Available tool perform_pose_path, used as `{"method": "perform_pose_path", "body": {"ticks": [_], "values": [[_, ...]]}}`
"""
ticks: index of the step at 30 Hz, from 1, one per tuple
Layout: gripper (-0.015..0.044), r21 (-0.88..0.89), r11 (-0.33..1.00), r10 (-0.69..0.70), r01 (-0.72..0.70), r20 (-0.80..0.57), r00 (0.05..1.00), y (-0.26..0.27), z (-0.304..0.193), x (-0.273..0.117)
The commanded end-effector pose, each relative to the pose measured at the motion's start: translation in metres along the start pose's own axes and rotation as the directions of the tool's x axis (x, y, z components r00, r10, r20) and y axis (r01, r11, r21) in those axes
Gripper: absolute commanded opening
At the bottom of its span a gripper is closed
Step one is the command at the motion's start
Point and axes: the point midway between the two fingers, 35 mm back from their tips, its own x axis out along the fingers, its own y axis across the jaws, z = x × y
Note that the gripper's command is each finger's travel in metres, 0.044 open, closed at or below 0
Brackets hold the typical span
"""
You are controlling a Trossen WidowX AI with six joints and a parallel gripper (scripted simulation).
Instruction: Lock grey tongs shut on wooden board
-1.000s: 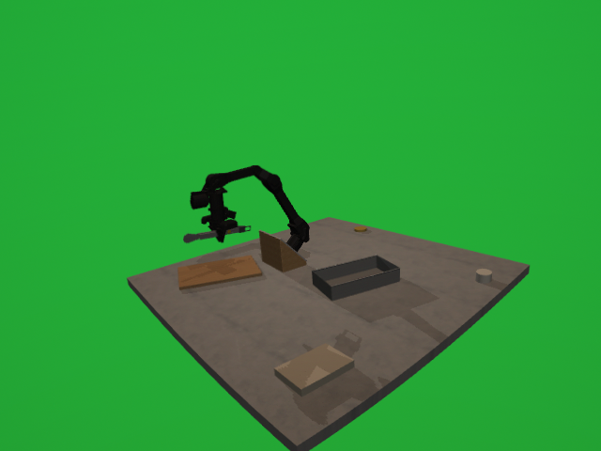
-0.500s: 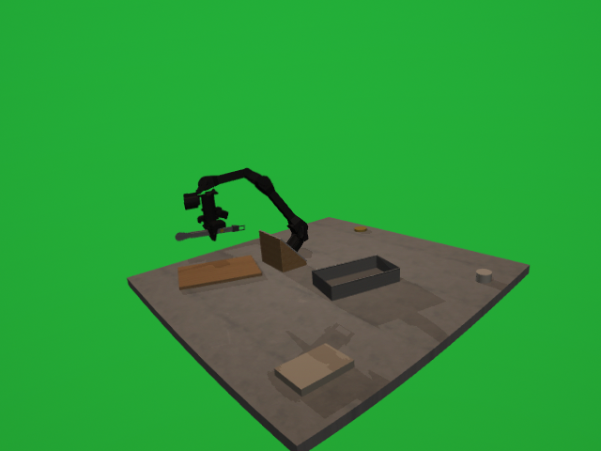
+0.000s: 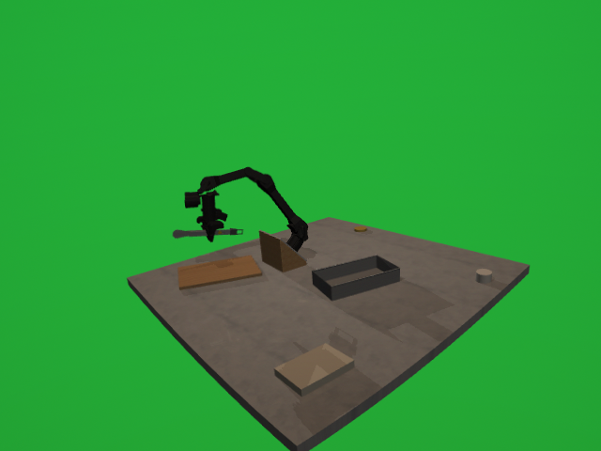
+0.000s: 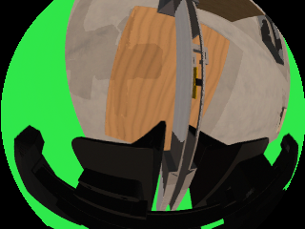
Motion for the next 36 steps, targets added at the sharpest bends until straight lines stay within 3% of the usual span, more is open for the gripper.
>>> {"method": "perform_pose_path", "body": {"ticks": [1,18,36], "values": [[-0.015,0.004,1.0,-0.017,0.017,-0.048,0.999,0.0011,-0.0007,0.0007],[-0.015,0.004,0.998,-0.06,0.064,-0.295,0.953,0.0043,-0.0089,0.0076],[-0.015,-0.007,0.997,-0.069,0.078,-0.541,0.838,0.007,-0.007,0.0075]]}}
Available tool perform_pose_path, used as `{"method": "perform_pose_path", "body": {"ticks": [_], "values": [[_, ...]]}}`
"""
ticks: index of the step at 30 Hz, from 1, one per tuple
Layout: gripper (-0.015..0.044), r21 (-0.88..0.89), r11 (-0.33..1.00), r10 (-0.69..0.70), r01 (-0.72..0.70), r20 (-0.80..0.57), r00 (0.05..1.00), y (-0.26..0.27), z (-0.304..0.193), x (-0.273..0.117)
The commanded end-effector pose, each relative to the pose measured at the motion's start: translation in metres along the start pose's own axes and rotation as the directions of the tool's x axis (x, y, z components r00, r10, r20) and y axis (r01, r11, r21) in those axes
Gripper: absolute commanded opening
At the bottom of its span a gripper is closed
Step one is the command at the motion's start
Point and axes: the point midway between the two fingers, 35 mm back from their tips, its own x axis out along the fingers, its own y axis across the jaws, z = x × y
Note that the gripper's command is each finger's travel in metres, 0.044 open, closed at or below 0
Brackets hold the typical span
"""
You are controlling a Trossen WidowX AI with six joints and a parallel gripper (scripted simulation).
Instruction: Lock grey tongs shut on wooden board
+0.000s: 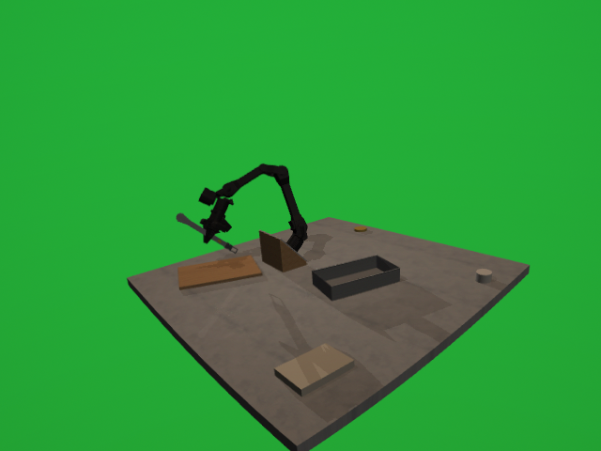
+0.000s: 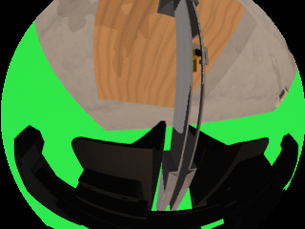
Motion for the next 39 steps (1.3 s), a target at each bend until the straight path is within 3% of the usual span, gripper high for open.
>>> {"method": "perform_pose_path", "body": {"ticks": [1,39], "values": [[-0.015,-0.004,1.0,-0.004,0.004,-0.056,0.998,0.0,0.0,-0.003],[-0.015,-0.057,0.995,0.036,-0.08,-0.553,0.833,-0.008,0.03,-0.041]]}}
